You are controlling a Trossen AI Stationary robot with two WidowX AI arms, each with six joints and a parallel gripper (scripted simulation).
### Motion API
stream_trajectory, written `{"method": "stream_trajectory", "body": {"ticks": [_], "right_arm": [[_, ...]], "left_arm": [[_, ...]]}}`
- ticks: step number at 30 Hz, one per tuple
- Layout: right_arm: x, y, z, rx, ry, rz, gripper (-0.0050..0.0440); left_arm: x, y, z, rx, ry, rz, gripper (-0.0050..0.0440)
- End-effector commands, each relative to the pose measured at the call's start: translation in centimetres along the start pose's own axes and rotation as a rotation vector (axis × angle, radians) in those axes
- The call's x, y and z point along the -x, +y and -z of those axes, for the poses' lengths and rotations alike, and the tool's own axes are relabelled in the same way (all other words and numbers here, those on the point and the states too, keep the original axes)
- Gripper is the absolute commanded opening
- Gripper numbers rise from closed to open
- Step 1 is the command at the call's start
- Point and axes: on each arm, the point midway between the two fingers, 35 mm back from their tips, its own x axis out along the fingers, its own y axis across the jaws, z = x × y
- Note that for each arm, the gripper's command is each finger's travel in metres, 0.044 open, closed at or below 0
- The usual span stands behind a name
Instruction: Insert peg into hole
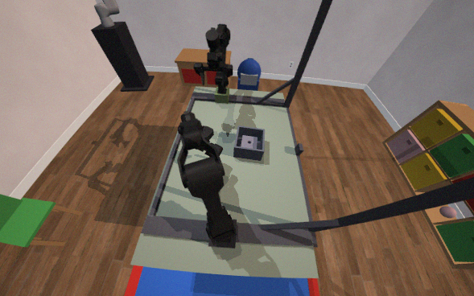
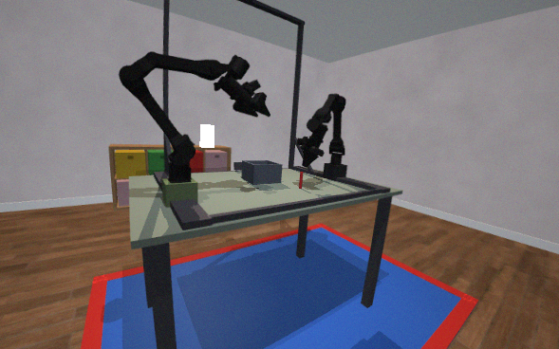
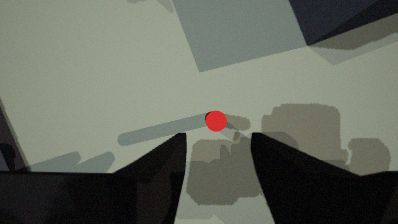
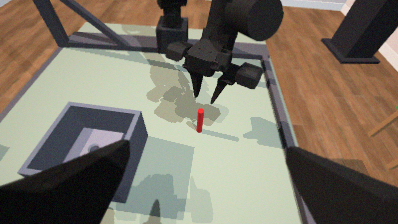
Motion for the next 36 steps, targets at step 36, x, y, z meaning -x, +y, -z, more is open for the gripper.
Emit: {"method": "stream_trajectory", "body": {"ticks": [36], "right_arm": [[0.5,0.0,-0.6,0.002,-0.022,0.0,0.044]], "left_arm": [[-4.2,0.3,-0.6,-0.02,-0.017,-0.012,0.009]]}}
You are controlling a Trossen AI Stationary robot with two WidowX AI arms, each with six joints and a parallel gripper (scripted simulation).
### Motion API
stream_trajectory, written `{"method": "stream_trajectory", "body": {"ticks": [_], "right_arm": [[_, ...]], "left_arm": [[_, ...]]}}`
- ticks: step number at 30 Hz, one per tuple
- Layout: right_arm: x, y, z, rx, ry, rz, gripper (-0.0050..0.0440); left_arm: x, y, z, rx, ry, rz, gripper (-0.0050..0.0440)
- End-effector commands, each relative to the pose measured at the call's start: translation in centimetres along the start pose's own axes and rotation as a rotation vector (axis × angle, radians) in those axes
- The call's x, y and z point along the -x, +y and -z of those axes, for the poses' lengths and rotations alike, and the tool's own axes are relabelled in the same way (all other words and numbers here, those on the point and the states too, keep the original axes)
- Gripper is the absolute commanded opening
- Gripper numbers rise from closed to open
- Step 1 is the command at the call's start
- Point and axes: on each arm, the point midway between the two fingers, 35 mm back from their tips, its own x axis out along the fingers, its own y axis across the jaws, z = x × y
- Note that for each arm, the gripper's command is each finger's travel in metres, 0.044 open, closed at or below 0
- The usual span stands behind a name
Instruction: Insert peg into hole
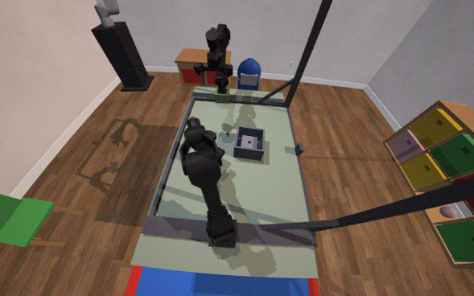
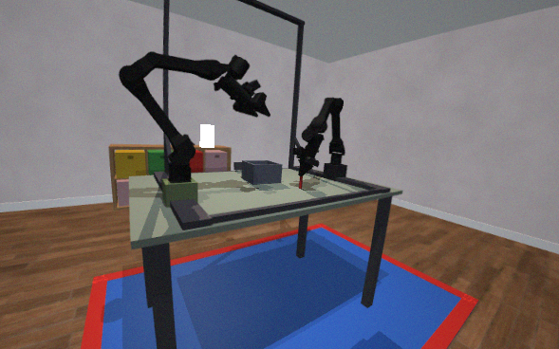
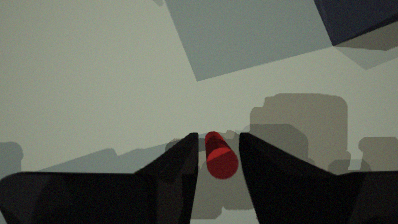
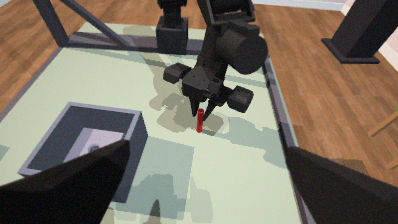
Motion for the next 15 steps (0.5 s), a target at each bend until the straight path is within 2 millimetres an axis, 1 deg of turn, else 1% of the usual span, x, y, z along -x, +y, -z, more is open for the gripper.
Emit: {"method": "stream_trajectory", "body": {"ticks": [1,2,4,5,7,11,14,15], "right_arm": [[0.47,-0.01,-0.65,0.002,-0.022,0.0,0.044],[0.47,-0.01,-0.65,0.002,-0.022,0.0,0.044],[0.47,-0.01,-0.65,0.002,-0.022,0.0,0.044],[0.47,-0.01,-0.65,0.002,-0.022,0.0,0.044],[0.47,-0.01,-0.65,0.002,-0.022,0.0,0.044],[0.47,-0.01,-0.65,0.002,-0.022,0.0,0.044],[0.47,-0.01,-0.65,0.002,-0.022,0.0,0.044],[0.47,-0.01,-0.65,0.002,-0.022,0.0,0.044]], "left_arm": [[0.68,0.36,-0.61,-0.006,-0.017,-0.02,0.009],[0.68,0.36,-0.61,-0.006,-0.017,-0.02,0.007],[0.68,0.36,-0.61,-0.006,-0.017,-0.02,0.007],[0.68,0.36,-0.61,-0.006,-0.017,-0.02,0.005],[0.68,0.36,-0.61,-0.006,-0.017,-0.02,0.005],[0.68,0.36,-0.61,-0.006,-0.017,-0.02,0.0023],[0.68,0.36,-0.61,-0.006,-0.017,-0.02,0.0017],[0.68,0.36,-0.61,-0.006,-0.017,-0.02,0.0027]]}}
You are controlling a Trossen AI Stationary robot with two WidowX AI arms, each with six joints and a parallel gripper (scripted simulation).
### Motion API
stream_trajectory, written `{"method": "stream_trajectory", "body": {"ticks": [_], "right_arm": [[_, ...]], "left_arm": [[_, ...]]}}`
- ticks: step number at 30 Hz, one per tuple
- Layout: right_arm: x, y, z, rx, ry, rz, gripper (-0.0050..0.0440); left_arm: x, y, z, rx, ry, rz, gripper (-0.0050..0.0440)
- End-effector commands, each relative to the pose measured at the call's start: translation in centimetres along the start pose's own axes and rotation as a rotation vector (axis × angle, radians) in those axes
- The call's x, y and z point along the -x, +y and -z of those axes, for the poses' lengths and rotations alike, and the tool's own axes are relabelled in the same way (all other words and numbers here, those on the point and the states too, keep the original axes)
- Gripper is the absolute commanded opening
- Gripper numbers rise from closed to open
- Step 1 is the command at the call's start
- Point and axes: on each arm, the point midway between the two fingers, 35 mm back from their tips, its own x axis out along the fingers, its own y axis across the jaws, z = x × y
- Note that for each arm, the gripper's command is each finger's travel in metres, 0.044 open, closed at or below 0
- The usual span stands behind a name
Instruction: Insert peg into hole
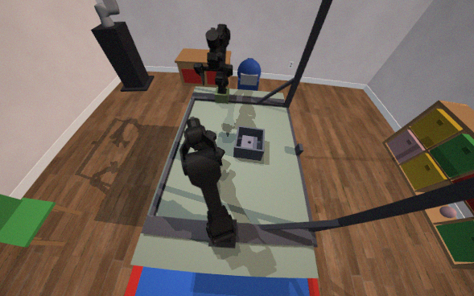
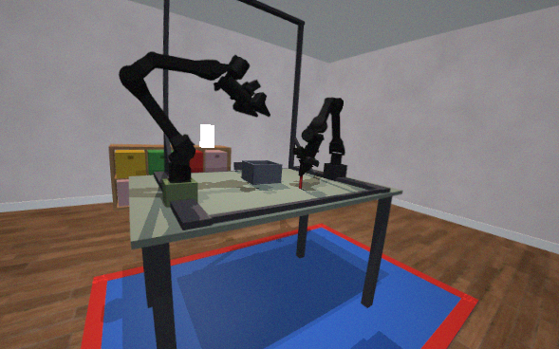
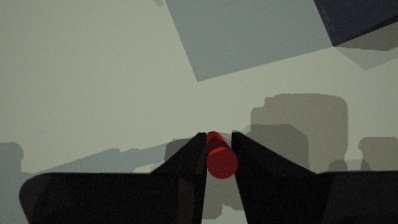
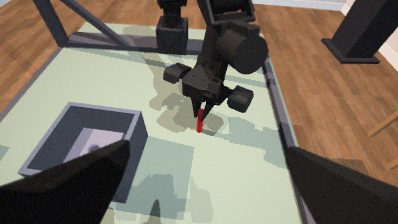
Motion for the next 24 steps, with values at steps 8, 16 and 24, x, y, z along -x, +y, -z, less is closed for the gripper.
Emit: {"method": "stream_trajectory", "body": {"ticks": [8,16,24], "right_arm": [[0.5,0.0,-0.6,0.002,-0.022,0.0,0.044],[0.4,0.0,-0.9,0.025,-0.013,-0.016,0.044],[-0.3,1.0,0.2,0.26,0.106,-0.262,0.044]], "left_arm": [[5.4,0.5,-2.5,-0.011,-0.031,-0.036,0.0027],[4.8,0.2,-4.2,-0.006,-0.021,-0.034,0.0027],[7.4,-2.9,-14.2,-0.009,-0.1,-0.099,0.0027]]}}
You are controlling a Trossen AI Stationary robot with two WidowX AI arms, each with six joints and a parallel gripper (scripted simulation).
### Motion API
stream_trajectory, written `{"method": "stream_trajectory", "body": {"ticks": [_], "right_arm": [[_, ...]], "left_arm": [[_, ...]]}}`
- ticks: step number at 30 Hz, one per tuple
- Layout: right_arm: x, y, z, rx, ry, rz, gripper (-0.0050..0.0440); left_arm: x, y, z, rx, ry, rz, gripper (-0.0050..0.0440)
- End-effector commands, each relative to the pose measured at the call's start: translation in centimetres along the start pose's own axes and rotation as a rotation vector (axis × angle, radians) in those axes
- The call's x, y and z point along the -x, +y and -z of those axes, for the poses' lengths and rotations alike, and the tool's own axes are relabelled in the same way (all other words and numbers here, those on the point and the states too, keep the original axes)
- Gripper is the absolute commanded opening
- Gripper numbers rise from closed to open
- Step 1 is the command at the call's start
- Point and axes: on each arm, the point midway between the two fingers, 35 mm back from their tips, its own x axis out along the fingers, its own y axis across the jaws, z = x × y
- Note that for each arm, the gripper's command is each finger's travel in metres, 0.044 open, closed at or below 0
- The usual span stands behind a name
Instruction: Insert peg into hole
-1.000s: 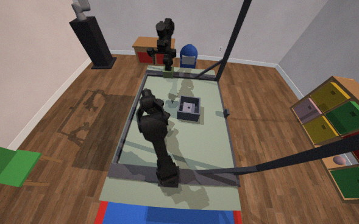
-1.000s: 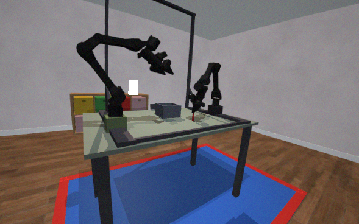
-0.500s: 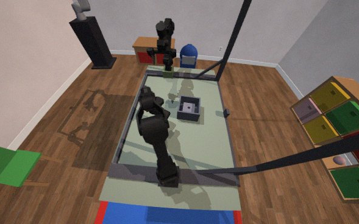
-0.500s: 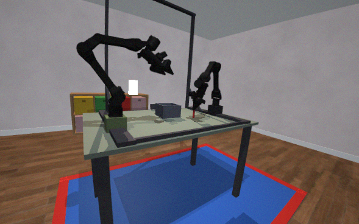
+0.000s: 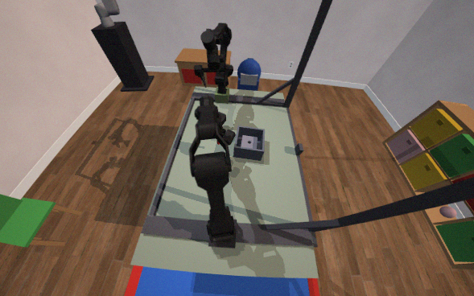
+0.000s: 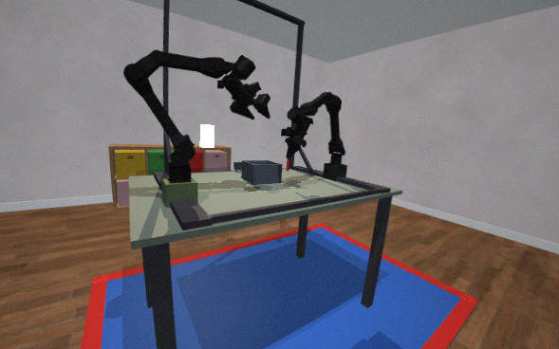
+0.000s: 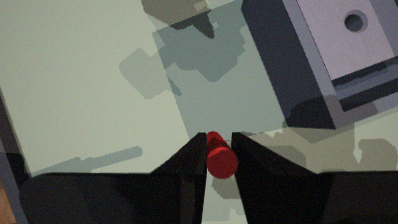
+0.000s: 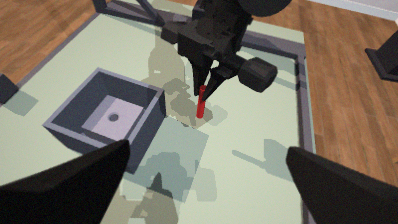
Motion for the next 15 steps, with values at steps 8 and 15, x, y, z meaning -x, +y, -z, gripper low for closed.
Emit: {"method": "stream_trajectory", "body": {"ticks": [8,15], "right_arm": [[0.2,0.8,-0.5,0.22,0.027,-0.323,0.044],[0.9,0.9,-1.2,0.323,-0.055,-0.483,0.044]], "left_arm": [[3.0,-6.1,-11.3,-0.047,-0.087,-0.025,0.0027],[-0.8,-12.1,-12.6,-0.015,-0.013,0.045,0.0027]]}}
